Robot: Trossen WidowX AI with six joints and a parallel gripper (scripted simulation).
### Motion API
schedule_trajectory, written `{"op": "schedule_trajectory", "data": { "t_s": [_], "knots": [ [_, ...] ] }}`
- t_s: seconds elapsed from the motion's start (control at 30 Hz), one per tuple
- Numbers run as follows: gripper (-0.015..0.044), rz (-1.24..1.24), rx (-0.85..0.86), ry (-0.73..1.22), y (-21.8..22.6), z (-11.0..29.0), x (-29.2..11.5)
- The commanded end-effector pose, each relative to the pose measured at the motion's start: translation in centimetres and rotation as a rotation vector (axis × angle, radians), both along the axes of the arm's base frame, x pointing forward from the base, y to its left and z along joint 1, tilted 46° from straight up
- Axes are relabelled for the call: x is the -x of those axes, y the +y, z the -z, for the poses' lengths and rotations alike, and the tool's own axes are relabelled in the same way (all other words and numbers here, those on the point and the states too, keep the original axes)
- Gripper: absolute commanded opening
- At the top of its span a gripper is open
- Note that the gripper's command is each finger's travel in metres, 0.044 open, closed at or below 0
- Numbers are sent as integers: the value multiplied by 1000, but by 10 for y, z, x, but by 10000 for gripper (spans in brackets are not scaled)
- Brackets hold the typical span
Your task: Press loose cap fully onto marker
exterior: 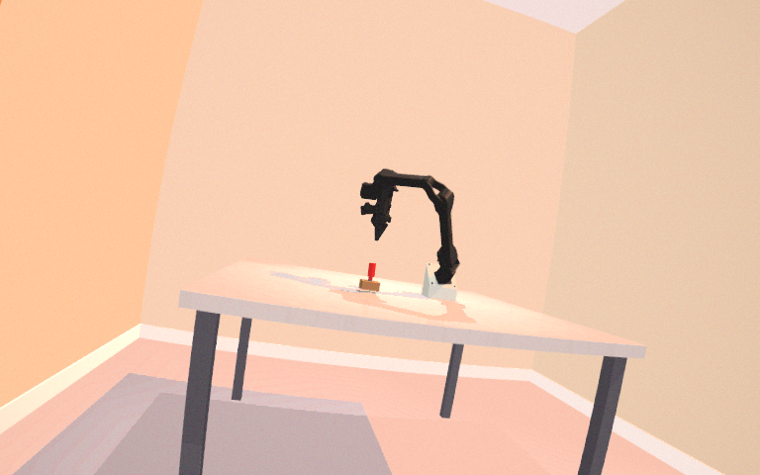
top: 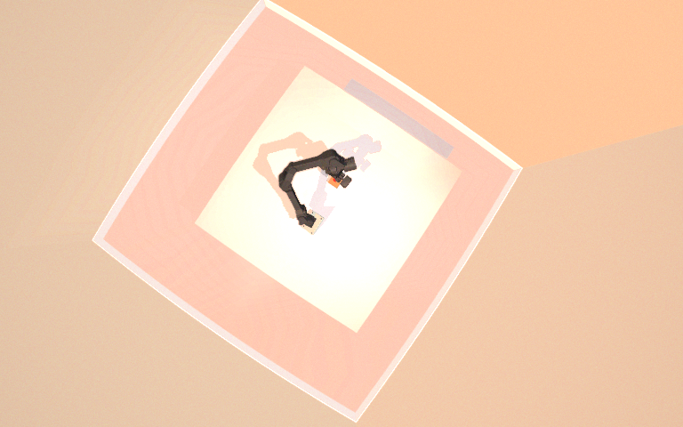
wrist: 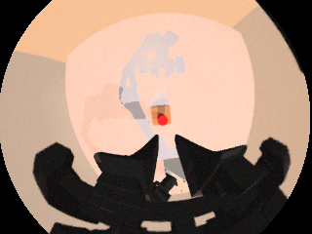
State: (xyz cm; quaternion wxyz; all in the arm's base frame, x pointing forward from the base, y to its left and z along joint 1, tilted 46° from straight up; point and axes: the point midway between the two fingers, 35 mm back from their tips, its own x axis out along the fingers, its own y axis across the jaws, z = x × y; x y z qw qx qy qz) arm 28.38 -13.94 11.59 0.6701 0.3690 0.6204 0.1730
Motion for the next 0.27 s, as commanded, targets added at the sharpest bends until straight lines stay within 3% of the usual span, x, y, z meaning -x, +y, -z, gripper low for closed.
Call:
{"op": "schedule_trajectory", "data": {
  "t_s": [0.0, 0.23],
  "knots": [
    [210, -2, 5, -2, -2, -1, 0],
    [394, -2, 5, -2, -2, -1, 0]
  ]
}}
